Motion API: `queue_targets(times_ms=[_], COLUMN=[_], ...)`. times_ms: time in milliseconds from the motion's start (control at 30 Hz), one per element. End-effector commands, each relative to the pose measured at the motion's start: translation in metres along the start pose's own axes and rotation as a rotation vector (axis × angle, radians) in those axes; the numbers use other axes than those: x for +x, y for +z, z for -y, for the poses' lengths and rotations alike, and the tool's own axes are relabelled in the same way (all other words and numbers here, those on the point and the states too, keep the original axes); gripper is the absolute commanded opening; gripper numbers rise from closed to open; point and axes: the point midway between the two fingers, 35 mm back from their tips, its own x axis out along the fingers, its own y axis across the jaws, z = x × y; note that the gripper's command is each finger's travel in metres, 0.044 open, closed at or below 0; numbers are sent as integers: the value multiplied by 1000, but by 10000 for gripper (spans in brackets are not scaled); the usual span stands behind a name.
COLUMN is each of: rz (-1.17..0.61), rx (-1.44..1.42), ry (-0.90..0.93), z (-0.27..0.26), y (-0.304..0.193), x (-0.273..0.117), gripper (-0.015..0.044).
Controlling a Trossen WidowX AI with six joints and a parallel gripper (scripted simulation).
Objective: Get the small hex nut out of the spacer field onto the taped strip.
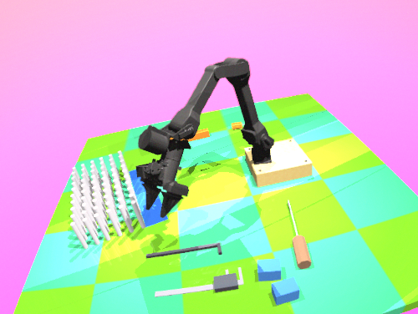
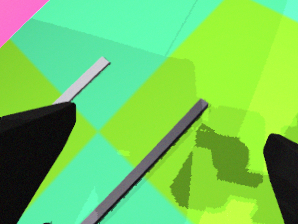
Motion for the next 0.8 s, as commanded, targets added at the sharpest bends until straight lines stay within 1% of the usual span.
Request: queue_targets(times_ms=[0,100,233,333,467,633,767], rz=[-136,-260,-418,-530,-669,-812,-829], rx=[-84,-176,-317,-434,-607,-835,-866], ry=[51,90,127,142,147,128,124], z=[-56,-107,-169,-211,-258,-299,-304], y=[-23,-49,-92,-127,-178,-240,-248], x=[14,19,15,4,-21,-62,-68], gripper=[440,440,440,440,440,440,440])
